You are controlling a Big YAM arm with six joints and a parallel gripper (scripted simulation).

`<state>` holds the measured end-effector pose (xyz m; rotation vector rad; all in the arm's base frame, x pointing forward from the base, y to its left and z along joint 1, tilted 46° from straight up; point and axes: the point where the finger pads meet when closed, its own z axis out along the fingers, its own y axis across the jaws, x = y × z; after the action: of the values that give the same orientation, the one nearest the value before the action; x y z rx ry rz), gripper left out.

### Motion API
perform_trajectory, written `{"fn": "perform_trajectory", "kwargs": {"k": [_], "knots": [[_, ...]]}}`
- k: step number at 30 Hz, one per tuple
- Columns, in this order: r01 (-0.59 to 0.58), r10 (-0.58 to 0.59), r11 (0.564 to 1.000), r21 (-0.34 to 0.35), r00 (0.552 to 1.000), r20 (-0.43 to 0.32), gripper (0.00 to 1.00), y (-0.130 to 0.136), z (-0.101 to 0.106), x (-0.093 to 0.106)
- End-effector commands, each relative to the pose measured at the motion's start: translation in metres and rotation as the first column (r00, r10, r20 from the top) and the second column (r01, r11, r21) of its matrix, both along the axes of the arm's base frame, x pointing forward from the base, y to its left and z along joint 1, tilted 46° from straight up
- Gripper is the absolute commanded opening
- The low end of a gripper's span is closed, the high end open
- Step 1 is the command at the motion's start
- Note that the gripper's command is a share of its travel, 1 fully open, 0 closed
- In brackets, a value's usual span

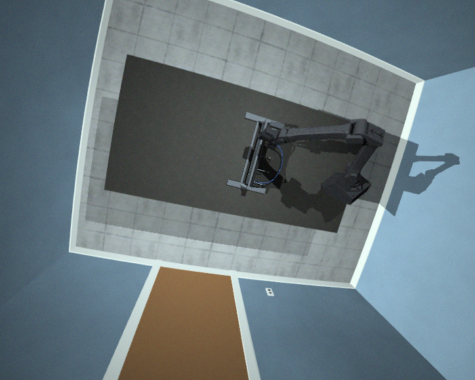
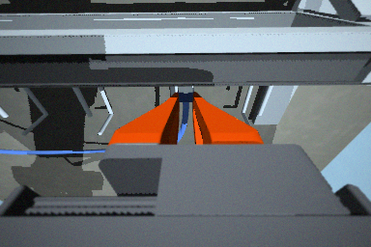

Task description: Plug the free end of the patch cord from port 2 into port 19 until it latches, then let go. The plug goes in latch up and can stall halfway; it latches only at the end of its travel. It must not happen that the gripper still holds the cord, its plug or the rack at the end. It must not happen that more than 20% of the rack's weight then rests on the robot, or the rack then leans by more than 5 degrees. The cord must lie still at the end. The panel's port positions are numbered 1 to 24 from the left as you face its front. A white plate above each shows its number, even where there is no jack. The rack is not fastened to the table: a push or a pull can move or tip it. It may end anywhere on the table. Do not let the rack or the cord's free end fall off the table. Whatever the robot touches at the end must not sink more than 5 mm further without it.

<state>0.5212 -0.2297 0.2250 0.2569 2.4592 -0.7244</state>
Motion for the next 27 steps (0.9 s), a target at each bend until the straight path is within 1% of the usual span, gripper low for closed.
{"fn": "perform_trajectory", "kwargs": {"k": [1, 7, 27], "knots": [[-0.031, 0.031, 0.999, -0.017, 0.999, 0.028, 0.0, 0.0076, 0.0177, 0.0175], [-0.032, 0.032, 0.999, -0.013, 0.999, 0.016, 0.0, 0.0088, 0.0169, 0.0175], [-0.036, 0.036, 0.999, -0.016, 0.999, 0.021, 0.0, 0.0096, 0.0198, 0.0194]]}}
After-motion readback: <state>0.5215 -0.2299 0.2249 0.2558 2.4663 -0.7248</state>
